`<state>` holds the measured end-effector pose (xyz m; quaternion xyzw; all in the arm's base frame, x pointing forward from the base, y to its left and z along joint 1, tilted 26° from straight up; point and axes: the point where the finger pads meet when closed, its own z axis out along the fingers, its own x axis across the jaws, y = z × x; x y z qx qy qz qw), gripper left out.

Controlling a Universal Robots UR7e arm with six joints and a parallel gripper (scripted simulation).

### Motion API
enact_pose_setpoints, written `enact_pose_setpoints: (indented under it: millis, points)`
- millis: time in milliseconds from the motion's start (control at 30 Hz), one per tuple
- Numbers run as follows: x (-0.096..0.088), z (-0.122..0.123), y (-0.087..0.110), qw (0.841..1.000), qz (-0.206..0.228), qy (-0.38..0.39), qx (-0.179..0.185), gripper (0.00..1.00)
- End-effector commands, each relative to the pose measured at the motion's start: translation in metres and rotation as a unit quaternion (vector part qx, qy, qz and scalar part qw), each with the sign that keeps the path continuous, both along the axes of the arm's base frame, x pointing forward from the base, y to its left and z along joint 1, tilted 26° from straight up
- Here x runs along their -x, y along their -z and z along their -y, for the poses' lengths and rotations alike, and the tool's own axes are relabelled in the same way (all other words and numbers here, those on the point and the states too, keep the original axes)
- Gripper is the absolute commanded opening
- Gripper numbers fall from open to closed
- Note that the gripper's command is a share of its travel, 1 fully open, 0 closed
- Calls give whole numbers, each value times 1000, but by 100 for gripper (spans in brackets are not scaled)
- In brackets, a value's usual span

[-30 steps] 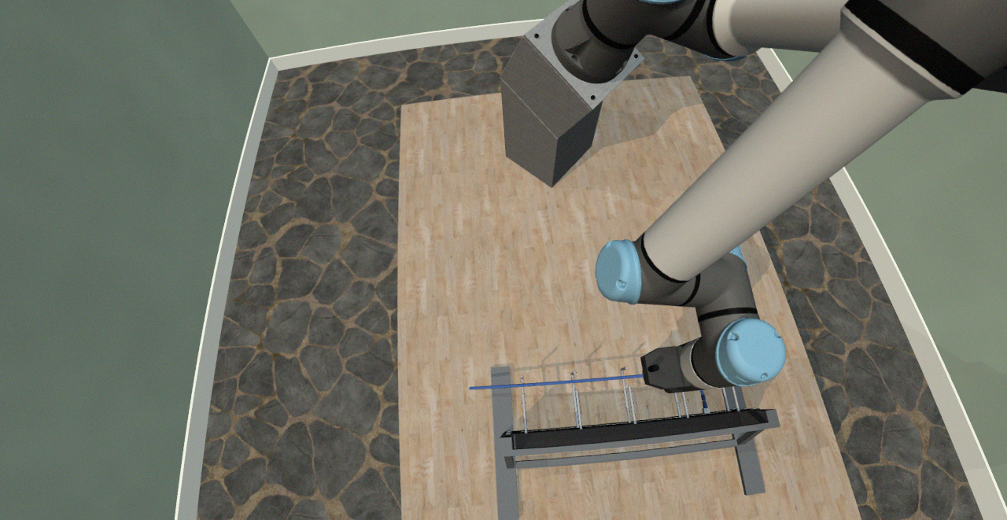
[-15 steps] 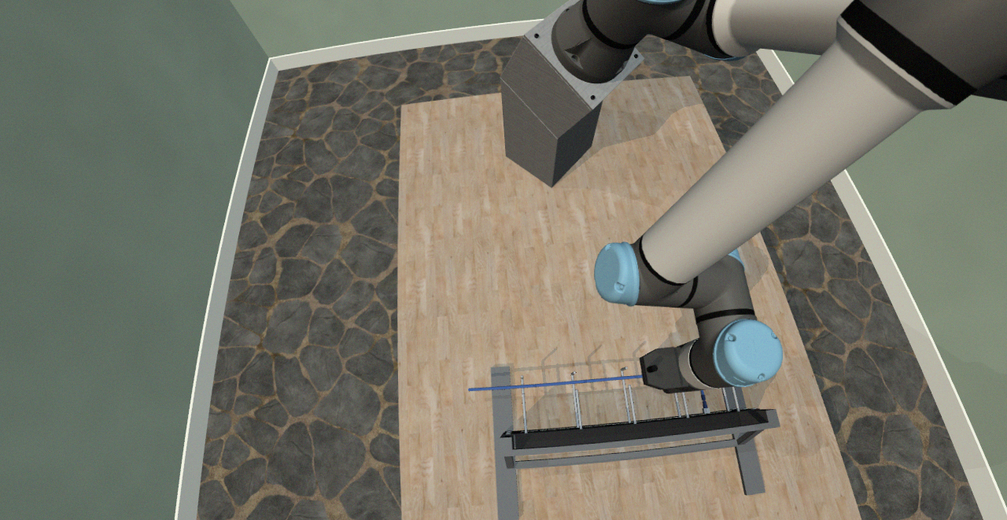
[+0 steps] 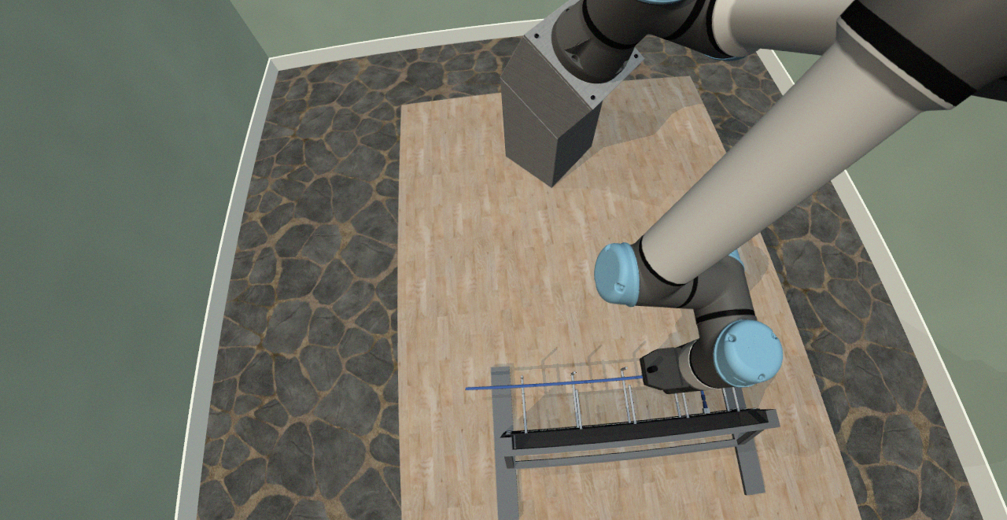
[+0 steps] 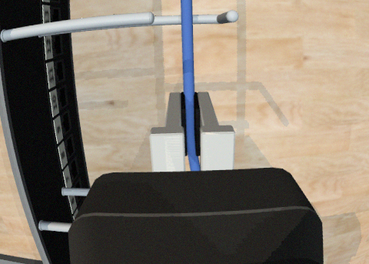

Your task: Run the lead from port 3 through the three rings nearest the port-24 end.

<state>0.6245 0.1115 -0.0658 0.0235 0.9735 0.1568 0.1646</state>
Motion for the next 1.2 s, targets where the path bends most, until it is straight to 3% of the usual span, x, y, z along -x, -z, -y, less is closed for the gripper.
enact_pose_setpoints:
  millis: [0,1167]
  points:
    - [-4,-1,-1,1000,1,-1,0,0]
    - [-39,3,-13,1000,1,-1,0,0]
